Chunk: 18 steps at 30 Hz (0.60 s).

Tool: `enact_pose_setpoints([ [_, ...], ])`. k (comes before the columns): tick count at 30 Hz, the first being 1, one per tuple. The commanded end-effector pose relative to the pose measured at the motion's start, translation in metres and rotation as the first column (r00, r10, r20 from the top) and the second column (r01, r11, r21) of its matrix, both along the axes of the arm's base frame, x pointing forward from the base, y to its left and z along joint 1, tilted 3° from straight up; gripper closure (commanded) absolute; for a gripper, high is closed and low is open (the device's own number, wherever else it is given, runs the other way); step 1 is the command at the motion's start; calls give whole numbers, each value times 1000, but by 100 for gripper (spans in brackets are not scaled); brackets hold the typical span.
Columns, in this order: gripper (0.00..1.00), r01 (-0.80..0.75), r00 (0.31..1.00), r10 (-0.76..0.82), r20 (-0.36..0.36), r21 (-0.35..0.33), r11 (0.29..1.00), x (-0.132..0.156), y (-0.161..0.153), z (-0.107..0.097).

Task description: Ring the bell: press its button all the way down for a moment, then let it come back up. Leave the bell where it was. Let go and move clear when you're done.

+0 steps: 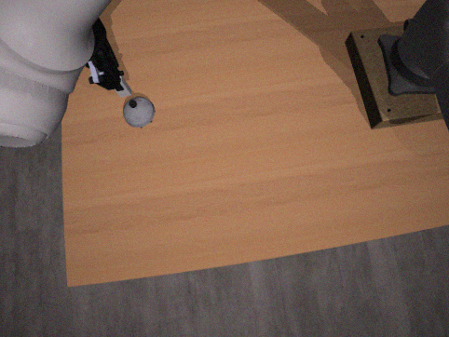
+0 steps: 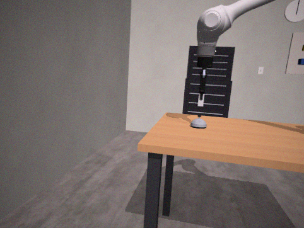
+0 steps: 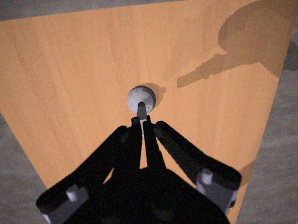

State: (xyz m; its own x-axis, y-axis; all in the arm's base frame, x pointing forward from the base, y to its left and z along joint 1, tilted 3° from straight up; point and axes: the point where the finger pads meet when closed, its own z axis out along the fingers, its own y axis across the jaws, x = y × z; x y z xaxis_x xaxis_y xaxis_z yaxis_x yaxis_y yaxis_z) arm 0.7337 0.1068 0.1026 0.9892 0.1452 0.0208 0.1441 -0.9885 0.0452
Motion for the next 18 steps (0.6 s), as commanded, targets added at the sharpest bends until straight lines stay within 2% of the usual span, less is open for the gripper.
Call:
enact_pose_setpoints([
  [1, 100, 0, 1000, 0, 0, 0, 1000, 0, -1, -7],
  [18, 100, 0, 1000, 0, 0, 0, 1000, 1, -5, -31],
])
